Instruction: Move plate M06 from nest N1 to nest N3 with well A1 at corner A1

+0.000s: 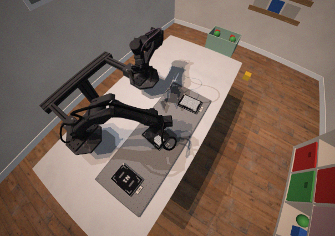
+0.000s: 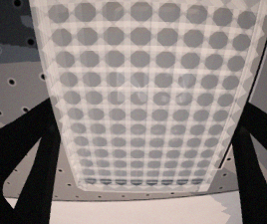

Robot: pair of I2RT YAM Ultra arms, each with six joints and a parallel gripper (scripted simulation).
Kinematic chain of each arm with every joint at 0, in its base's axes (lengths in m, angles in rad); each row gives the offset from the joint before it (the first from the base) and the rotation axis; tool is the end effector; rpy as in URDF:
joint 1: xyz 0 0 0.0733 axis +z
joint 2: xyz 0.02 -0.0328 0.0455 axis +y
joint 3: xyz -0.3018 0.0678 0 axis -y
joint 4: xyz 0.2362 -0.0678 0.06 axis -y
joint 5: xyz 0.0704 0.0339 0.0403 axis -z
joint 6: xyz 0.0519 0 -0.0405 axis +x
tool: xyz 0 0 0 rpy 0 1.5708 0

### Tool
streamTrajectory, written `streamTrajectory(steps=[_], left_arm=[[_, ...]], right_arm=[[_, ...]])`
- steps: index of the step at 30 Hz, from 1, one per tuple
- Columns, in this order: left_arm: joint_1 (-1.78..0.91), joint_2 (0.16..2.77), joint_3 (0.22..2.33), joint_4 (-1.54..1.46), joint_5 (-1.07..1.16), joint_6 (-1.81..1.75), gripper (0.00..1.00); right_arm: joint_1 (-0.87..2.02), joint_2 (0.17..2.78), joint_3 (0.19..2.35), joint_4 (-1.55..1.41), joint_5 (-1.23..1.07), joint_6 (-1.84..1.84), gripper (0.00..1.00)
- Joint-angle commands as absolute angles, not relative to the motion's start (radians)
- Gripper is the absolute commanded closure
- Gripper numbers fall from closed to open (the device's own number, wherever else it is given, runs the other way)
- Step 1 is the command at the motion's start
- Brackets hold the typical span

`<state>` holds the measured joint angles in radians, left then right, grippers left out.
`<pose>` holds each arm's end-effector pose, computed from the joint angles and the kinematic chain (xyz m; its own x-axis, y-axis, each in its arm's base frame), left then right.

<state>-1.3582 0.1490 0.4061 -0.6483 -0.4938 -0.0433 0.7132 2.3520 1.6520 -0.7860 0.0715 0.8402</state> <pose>0.0340 -0.0356 0.2372 -0.1136 0.3458 -0.9314 0.7641 0.6297 0.1405 0.3511 0.3003 0.1051 -0.9855 0.1297 -0.1095 0.1288 0.9915 0.0156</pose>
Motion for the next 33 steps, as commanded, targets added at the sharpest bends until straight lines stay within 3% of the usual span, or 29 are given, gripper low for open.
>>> streamTrajectory(steps=[1,33], left_arm=[[-1.368,0.133,0.436,-0.659,-0.507,-0.05,0.0],[-1.368,0.133,0.436,-0.659,-0.507,-0.05,0.0]], right_arm=[[0.715,2.337,1.654,-0.786,0.072,0.84,0.18],[0.715,2.403,1.71,-0.807,0.074,0.849,0.18]])
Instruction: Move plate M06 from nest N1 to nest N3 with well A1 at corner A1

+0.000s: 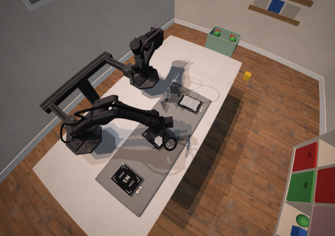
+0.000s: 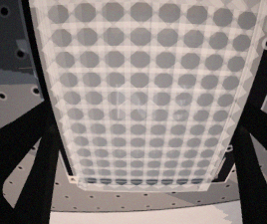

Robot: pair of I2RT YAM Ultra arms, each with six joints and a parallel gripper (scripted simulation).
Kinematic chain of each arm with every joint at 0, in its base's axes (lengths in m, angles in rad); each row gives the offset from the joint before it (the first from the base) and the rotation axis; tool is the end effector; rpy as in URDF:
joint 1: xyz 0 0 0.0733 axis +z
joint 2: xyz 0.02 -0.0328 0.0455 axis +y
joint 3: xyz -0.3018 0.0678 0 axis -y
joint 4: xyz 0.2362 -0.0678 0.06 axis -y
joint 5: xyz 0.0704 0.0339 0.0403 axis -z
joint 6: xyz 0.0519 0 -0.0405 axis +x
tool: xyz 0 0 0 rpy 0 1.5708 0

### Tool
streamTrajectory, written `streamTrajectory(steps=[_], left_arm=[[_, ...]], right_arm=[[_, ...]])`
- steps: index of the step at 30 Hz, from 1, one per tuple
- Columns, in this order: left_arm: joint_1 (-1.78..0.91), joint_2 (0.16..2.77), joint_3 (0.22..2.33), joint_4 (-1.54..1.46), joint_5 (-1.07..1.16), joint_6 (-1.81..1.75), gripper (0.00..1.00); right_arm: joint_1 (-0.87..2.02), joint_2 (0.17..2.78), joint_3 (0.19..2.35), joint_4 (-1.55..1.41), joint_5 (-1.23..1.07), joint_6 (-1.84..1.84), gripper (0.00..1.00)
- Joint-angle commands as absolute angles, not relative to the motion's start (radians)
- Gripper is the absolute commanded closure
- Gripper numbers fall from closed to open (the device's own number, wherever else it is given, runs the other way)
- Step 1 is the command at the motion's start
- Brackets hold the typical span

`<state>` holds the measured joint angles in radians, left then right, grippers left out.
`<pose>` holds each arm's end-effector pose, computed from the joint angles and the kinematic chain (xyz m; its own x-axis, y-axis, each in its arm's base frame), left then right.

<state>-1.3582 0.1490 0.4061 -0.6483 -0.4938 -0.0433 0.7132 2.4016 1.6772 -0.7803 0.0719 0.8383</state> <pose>0.0340 -0.0356 0.2372 -0.1136 0.3458 -0.9314 0.7641 0.6297 0.1405 0.3552 0.3038 0.0888 -0.9872 0.1266 -0.0975 0.1271 0.9919 0.0012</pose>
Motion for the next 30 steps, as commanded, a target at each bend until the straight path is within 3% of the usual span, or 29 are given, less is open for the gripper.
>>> streamTrajectory(steps=[1,30], left_arm=[[-1.368,0.133,0.436,-0.659,-0.507,-0.05,0.0],[-1.368,0.133,0.436,-0.66,-0.507,-0.05,0.0]], right_arm=[[0.715,2.403,1.71,-0.808,0.074,0.849,0.18],[0.723,2.366,1.715,-0.84,0.076,0.849,0.18]])
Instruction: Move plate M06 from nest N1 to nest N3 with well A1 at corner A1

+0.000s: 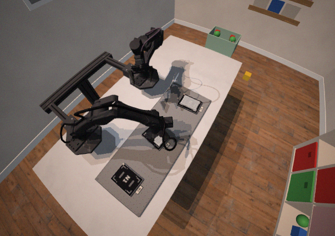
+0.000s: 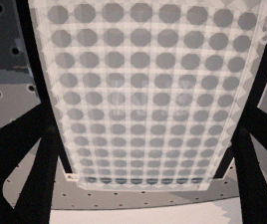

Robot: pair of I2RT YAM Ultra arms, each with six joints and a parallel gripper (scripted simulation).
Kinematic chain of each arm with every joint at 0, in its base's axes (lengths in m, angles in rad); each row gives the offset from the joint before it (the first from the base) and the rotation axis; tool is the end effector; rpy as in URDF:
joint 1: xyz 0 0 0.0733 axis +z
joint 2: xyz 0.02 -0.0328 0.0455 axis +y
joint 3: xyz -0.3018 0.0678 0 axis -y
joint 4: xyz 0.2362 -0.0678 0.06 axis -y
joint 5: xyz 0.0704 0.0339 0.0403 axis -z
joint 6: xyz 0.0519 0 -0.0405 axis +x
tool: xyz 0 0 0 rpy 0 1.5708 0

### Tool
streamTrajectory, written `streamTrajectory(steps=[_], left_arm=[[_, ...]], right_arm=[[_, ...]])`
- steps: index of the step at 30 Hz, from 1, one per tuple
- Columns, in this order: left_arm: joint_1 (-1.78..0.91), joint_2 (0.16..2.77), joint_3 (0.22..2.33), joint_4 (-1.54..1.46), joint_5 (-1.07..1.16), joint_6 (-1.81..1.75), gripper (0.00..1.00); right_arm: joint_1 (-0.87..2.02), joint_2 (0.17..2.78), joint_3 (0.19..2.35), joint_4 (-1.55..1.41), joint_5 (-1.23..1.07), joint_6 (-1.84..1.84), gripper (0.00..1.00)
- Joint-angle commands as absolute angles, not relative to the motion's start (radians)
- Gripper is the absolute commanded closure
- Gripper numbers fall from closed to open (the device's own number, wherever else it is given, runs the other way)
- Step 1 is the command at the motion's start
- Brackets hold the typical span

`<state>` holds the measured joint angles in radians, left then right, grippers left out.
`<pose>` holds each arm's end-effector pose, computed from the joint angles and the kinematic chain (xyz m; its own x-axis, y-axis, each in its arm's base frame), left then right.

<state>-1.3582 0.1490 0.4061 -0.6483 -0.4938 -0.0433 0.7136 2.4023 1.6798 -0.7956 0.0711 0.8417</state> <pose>0.0340 -0.0356 0.2372 -0.1136 0.3458 -0.9314 0.7641 0.6297 0.1405 0.3541 0.3031 0.0890 -0.9878 0.1288 -0.0880 0.1300 0.9915 -0.0080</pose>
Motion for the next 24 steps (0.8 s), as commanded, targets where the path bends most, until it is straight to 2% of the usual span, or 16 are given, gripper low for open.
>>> streamTrajectory(steps=[1,24], left_arm=[[-1.368,0.133,0.436,-0.66,-0.507,-0.05,0.0],[-1.368,0.133,0.436,-0.66,-0.507,-0.05,0.0]], right_arm=[[0.723,2.366,1.715,-0.84,0.076,0.849,0.18],[0.716,2.324,1.659,-0.822,0.064,0.837,0.18]])
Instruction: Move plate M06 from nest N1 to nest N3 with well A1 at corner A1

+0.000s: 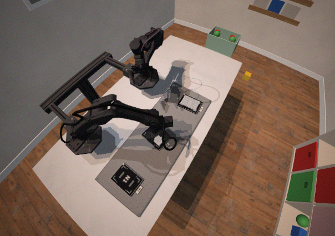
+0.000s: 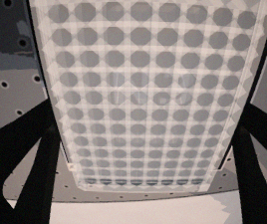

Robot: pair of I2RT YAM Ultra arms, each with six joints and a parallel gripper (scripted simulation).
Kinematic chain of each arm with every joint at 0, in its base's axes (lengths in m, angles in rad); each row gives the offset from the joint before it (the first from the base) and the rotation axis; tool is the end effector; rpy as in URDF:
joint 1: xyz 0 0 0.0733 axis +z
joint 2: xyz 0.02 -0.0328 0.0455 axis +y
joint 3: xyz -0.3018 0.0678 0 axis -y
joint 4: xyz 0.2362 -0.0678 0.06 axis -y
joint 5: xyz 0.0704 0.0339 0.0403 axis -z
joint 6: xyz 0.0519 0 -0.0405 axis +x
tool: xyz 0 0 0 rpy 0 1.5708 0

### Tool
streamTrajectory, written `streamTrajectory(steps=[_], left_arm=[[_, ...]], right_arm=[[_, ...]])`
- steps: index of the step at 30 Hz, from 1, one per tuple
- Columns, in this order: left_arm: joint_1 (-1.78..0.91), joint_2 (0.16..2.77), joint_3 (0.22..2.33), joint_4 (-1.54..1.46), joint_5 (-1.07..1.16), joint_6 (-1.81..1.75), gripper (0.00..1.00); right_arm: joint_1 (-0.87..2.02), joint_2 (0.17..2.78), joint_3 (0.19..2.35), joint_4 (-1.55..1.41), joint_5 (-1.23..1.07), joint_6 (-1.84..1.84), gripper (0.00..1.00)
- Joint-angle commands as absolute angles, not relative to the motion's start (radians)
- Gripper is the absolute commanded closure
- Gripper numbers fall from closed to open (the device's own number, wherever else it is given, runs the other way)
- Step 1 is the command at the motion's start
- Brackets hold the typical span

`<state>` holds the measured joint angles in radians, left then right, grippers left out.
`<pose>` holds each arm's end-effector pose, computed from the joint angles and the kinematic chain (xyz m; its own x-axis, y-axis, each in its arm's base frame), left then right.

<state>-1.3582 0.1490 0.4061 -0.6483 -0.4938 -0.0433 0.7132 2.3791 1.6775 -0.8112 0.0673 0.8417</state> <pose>0.0340 -0.0356 0.2372 -0.1136 0.3458 -0.9314 0.7641 0.6297 0.1405 0.3527 0.3019 0.0986 -0.9876 0.1295 -0.0887 0.1301 0.9915 -0.0015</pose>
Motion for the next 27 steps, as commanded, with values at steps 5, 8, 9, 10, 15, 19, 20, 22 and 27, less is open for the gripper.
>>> streamTrajectory(steps=[5,8,9,10,15,19,20,22,27], left_arm=[[-1.368,0.133,0.436,-0.66,-0.507,-0.05,0.0],[-1.368,0.133,0.436,-0.66,-0.507,-0.05,0.0],[-1.368,0.133,0.436,-0.66,-0.507,-0.05,0.0],[-1.368,0.133,0.436,-0.66,-0.507,-0.05,0.0],[-1.368,0.133,0.436,-0.66,-0.507,-0.05,0.0],[-1.368,0.133,0.436,-0.66,-0.507,-0.05,0.0],[-1.368,0.133,0.436,-0.66,-0.507,-0.05,0.0],[-1.368,0.133,0.436,-0.66,-0.507,-0.05,0.0],[-1.368,0.133,0.436,-0.66,-0.507,-0.05,0.0]], right_arm=[[0.716,2.316,1.653,-0.822,0.064,0.836,0.18],[0.716,2.315,1.652,-0.823,0.064,0.837,0.18],[0.716,2.315,1.652,-0.823,0.064,0.837,0.18],[0.716,2.315,1.652,-0.823,0.064,0.837,0.18],[0.716,2.315,1.652,-0.822,0.064,0.837,0.18],[0.716,2.315,1.652,-0.822,0.064,0.837,0.18],[0.716,2.315,1.652,-0.822,0.064,0.837,0.18],[0.716,2.315,1.652,-0.822,0.064,0.837,0.18],[0.715,2.325,1.639,-0.783,0.076,0.841,0.18]])
